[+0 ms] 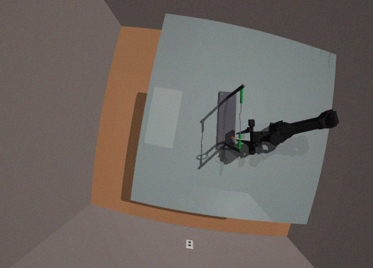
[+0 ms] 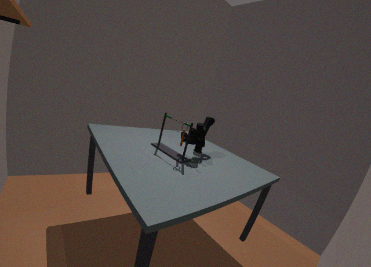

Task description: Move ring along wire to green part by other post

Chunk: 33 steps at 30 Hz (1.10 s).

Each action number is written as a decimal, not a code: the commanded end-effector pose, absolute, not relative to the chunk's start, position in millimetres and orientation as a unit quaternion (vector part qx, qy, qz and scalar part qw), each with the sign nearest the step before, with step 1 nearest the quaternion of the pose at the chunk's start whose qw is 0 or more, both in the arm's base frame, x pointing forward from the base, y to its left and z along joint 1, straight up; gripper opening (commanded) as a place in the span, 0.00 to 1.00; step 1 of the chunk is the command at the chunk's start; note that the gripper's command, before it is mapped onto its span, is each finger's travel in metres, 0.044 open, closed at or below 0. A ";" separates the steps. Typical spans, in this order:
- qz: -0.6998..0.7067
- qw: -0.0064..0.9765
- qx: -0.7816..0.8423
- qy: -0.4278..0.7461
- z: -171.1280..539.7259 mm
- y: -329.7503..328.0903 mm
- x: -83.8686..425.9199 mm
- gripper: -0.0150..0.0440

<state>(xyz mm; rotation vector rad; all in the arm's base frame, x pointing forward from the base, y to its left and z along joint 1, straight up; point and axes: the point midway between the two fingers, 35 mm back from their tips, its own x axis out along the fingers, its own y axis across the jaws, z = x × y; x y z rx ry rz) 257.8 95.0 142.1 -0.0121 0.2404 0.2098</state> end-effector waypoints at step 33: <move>0.101 0.987 -0.004 0.125 139.6 89.2 240.1 0.53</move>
